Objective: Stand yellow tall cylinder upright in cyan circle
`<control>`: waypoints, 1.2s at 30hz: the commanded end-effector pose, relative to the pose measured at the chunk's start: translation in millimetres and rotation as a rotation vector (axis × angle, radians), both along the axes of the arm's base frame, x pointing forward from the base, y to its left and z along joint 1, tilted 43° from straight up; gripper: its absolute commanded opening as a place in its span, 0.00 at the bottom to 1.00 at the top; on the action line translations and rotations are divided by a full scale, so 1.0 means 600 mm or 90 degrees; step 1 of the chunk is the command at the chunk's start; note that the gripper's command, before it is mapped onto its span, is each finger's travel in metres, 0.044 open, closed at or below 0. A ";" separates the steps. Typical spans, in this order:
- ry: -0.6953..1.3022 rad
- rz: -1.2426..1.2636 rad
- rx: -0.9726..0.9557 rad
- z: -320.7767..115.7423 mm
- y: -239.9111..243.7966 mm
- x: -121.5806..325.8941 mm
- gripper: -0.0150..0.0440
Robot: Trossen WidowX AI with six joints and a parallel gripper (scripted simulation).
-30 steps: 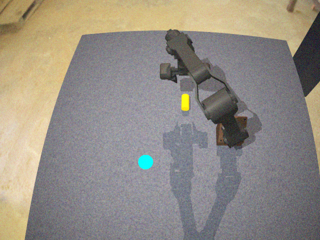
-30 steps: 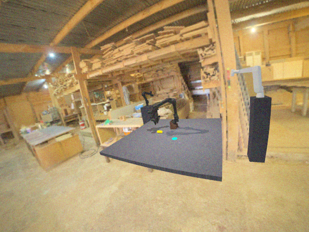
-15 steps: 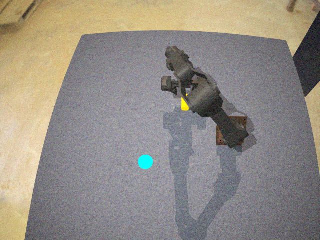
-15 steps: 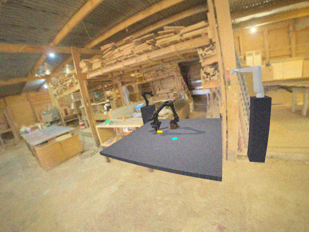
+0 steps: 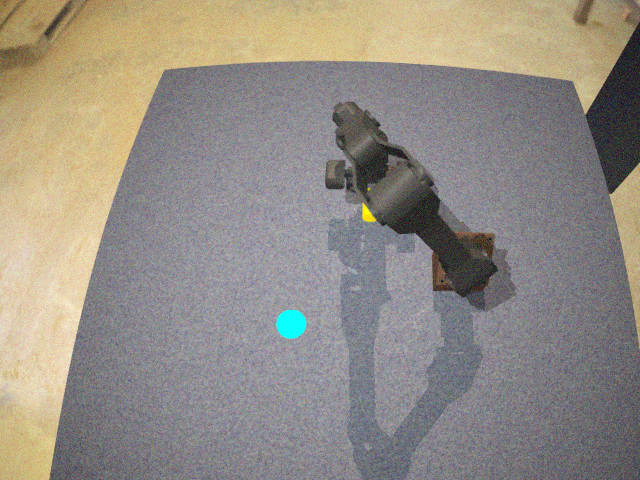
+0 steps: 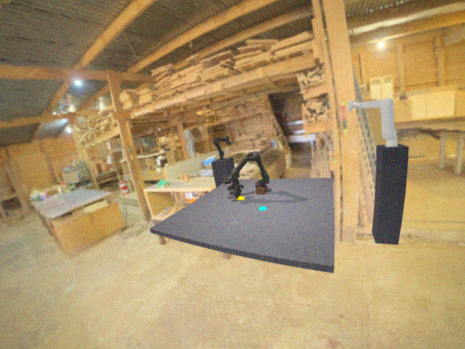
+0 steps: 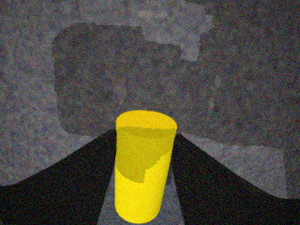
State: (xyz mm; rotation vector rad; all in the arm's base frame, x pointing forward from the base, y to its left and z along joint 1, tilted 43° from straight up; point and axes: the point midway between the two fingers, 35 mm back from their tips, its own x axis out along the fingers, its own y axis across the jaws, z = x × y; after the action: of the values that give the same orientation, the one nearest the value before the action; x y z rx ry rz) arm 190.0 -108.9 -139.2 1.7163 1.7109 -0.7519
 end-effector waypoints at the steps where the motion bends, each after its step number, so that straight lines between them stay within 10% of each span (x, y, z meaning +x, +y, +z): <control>1: 0.002 -0.003 0.003 0.004 -0.002 -0.001 0.43; 36: 0.003 -0.003 0.001 0.135 -0.120 -0.004 0.43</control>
State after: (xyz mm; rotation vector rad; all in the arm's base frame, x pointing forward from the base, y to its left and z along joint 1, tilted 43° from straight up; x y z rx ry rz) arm 187.2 -173.3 -65.5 1.7323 1.7208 -0.7579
